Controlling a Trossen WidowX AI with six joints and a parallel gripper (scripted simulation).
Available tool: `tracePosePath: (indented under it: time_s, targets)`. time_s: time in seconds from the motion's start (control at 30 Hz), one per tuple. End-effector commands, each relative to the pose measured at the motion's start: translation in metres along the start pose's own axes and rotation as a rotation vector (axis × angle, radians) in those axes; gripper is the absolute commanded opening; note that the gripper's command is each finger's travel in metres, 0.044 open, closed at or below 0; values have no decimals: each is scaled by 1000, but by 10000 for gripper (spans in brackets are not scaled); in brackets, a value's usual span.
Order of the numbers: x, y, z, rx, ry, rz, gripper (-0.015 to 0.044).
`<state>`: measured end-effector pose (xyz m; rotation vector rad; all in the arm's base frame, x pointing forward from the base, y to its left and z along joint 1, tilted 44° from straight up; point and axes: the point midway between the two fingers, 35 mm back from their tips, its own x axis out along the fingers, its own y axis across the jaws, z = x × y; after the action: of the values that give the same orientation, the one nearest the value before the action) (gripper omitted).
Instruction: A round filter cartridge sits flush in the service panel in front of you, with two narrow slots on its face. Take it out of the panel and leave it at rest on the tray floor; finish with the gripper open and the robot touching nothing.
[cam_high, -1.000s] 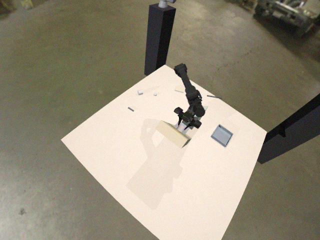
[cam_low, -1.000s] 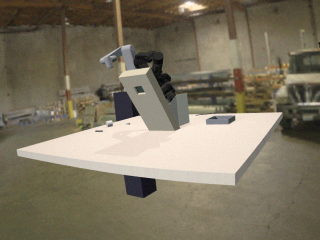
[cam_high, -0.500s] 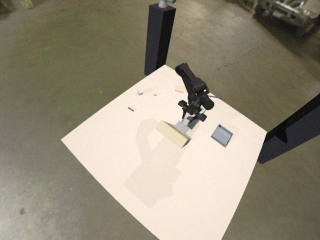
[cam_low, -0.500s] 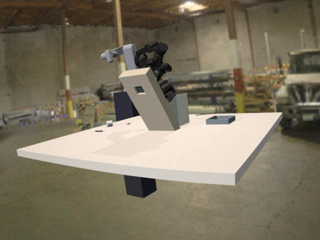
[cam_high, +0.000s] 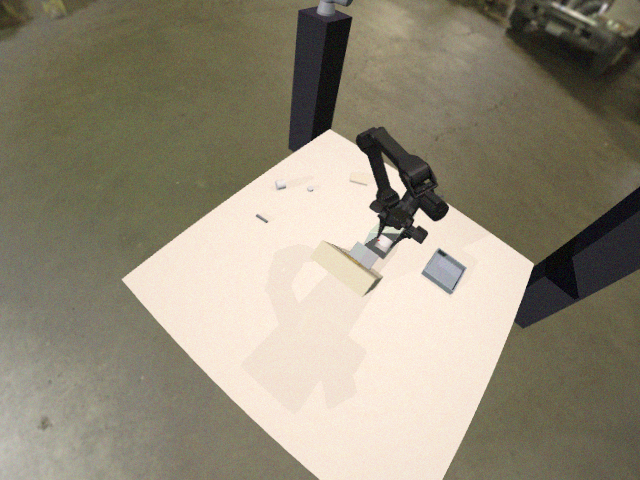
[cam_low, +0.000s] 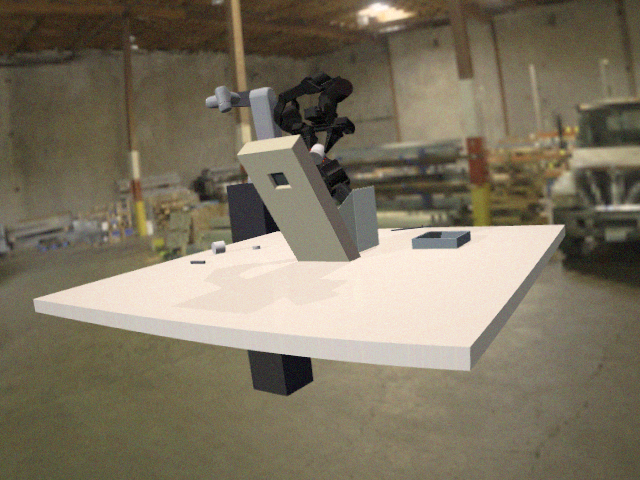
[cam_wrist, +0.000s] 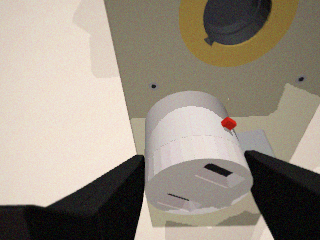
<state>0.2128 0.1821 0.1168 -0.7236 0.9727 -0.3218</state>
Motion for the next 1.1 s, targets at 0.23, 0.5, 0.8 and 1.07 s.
tracePosePath:
  time_s: [0.23, 0.5, 0.8, 1.07]
  targets:
    - [5, 51, -1, 16, -7, 11, 0]
    - [6, 82, -25, -191, 34, 111, 0]
    - [2, 140, -66, -522, 50, 307, 0]
    - [-5, 184, -104, -815, 19, 484, 0]
